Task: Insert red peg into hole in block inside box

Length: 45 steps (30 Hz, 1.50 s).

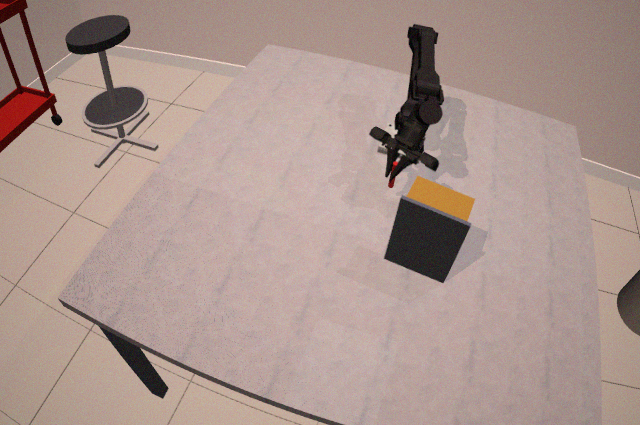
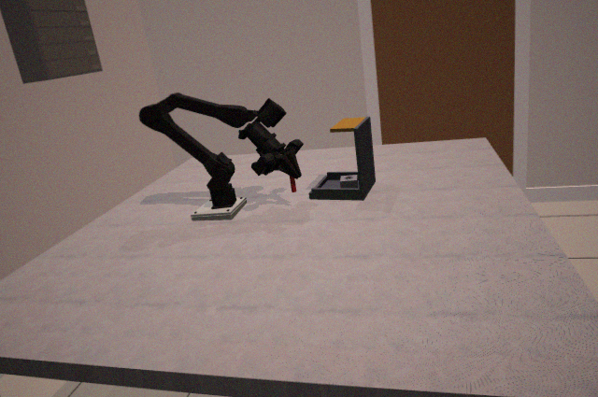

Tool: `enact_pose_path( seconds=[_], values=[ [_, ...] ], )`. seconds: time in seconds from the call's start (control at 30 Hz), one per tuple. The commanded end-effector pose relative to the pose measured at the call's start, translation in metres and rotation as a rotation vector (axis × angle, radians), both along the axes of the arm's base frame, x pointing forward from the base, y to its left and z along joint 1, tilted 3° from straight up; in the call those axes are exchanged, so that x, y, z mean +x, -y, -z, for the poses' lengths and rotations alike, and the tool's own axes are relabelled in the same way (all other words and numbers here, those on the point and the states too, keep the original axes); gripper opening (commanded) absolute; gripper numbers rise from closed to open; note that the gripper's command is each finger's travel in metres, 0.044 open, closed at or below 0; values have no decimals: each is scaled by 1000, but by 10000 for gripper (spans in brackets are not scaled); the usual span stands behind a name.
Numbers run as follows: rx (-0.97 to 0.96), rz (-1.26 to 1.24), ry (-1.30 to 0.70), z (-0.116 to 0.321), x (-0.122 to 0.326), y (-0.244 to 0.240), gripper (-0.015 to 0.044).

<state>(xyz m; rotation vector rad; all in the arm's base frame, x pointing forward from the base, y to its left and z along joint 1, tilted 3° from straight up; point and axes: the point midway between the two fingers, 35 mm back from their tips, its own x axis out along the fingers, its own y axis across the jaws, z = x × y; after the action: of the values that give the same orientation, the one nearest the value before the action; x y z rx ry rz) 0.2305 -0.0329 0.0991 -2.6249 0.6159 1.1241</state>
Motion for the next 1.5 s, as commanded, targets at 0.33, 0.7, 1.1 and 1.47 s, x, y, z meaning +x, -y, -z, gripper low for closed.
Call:
enact_pose_path(
  seconds=[0.33,0.7,1.1,1.47],
  values=[
    [3,-18,-3,-7,18,-14,0],
    [5,-34,-3,-10,33,-28,0],
    [7,-52,-2,-12,48,-45,0],
    [8,-69,-1,-13,62,-63,0]
  ],
)
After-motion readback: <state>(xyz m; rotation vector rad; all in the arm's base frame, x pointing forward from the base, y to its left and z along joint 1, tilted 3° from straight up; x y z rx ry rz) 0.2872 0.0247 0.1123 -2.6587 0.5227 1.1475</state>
